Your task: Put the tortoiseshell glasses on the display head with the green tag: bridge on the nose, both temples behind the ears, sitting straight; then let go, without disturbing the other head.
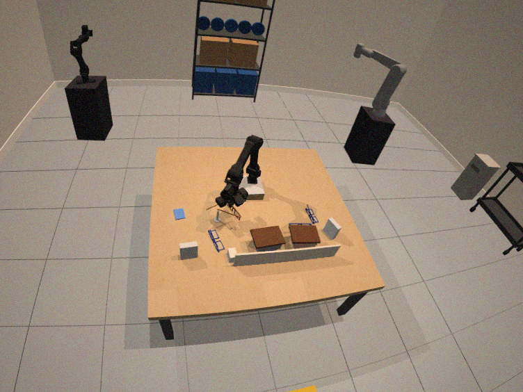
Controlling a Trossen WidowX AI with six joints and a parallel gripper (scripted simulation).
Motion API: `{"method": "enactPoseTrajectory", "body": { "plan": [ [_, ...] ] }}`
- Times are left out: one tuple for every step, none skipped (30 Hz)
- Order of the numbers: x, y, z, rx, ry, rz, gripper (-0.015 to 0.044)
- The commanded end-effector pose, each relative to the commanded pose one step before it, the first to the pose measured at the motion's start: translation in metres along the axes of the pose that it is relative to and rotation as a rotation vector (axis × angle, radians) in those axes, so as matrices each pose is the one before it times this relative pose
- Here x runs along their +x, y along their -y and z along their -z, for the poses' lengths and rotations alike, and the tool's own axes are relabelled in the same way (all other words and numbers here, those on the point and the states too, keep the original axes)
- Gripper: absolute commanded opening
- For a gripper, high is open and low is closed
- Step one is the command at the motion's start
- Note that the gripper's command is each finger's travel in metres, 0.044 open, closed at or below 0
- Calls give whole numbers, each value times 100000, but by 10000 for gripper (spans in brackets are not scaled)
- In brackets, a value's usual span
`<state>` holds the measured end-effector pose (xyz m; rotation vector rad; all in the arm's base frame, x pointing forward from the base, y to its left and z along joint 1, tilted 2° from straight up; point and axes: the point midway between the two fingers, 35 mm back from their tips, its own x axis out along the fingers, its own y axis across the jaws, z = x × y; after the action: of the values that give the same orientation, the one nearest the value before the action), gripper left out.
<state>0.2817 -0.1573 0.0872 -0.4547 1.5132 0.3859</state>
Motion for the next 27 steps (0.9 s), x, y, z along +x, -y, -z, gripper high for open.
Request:
{"method": "enactPoseTrajectory", "body": {
  "plan": [
    [-2262, 132, 72, -453, 922, 1190, 0],
    [-306, -26, 34, 0, -2, -2, 0],
    [-102, -9, 12, 0, -1, -1, 0],
    [0, 0, 0, 0, 0, 0, 0],
    [0, 1, 0, 580, 0, 0, 0],
    [0, 40, 51, 784, -4, 3, 0],
    [0, 75, 94, 1464, -8, 6, 0],
    [0, 114, 140, 2186, -12, 9, 0],
    [-1, 157, 187, 2965, -16, 13, 0],
    [-1, 186, 213, 3424, -18, 15, 0],
    [-1, 218, 237, 3885, -20, 18, 0],
    [-1, 244, 250, 4217, -21, 21, 0],
    [-1, 261, 252, 4365, -21, 23, 0],
    [-1, 272, 246, 4409, -20, 24, 0],
    [-1, 281, 238, 4423, -19, 25, 0],
    [-1, 290, 229, 4429, -18, 26, 0],
    [-1, 298, 220, 4436, -18, 27, 0],
    [-1, 305, 210, 4424, -16, 28, 0],
    [-1, 248, 159, 3512, -12, 23, 0],
    [-1, 153, 92, 2130, -7, 14, 0],
    [0, 52, 30, 712, -2, 5, 0],
    [0, 0, 0, 0, 0, 0, 0],
    [92, 6, -8, 0, 0, 0, 0],
    [172, 11, -14, 0, 1, 1, 0],
    [256, 14, -19, 0, 1, 1, 0],
    [347, 17, -23, 0, 1, 1, 0],
    [400, 17, -22, 0, 1, 1, 0]
  ]
}}
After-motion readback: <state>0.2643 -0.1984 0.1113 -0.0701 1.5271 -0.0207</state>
